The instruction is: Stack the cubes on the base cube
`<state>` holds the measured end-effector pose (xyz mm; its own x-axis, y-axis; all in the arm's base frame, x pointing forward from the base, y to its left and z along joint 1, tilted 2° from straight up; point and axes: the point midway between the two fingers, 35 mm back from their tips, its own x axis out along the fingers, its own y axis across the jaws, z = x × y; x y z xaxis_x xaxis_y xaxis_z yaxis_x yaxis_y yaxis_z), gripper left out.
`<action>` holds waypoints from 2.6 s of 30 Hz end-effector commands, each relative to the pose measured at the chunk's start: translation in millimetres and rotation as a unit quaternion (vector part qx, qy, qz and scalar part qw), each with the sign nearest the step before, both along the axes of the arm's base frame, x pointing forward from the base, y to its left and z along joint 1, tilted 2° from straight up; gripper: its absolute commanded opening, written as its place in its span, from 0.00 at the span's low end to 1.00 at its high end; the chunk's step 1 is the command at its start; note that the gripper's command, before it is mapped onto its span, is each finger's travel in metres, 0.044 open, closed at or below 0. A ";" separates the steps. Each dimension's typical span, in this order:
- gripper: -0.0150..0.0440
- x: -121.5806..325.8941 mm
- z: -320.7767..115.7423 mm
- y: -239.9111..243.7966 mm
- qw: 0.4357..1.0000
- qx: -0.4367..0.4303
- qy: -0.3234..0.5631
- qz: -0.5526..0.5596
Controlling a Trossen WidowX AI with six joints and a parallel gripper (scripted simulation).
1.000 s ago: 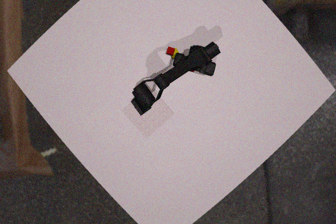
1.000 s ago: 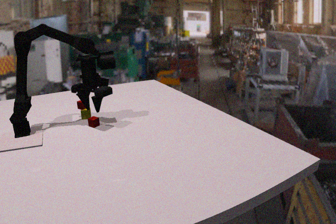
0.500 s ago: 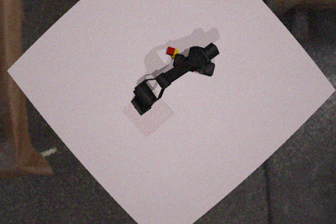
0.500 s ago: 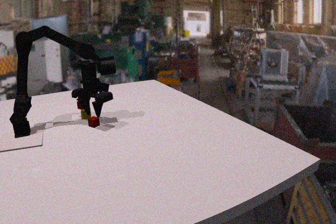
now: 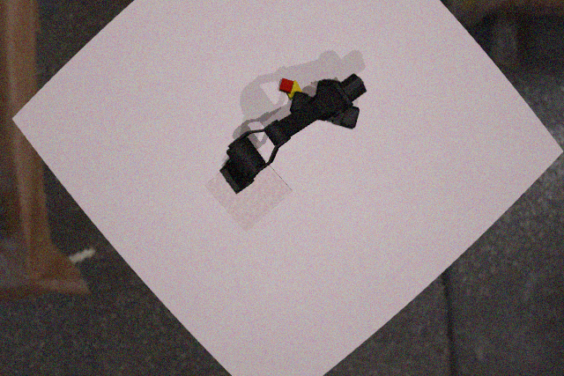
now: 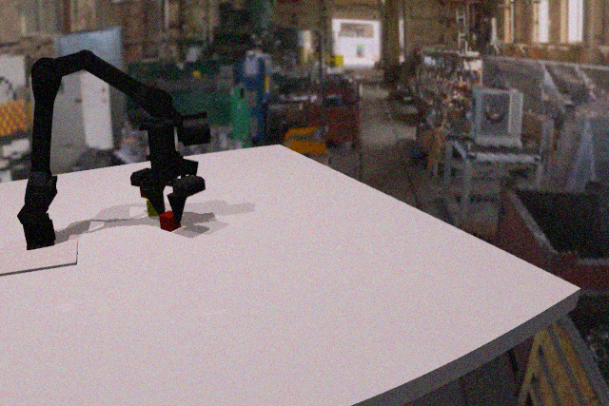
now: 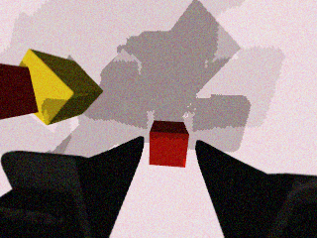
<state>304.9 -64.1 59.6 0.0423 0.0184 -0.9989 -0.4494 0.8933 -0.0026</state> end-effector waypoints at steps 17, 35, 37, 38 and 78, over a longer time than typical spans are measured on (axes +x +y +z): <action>0.43 2.5 24.3 -1.2 1.000 0.002 0.006 0.000; 0.43 0.4 81.2 -2.8 1.000 0.002 0.006 0.000; 0.43 -0.6 87.6 -2.8 1.000 0.002 0.006 0.000; 0.43 -1.1 90.7 -2.8 1.000 0.002 0.006 0.000; 0.43 3.2 104.4 49.5 0.895 0.020 0.015 -0.446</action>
<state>307.8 -20.2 163.8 0.0291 0.0261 -0.9992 0.3615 0.9317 0.0349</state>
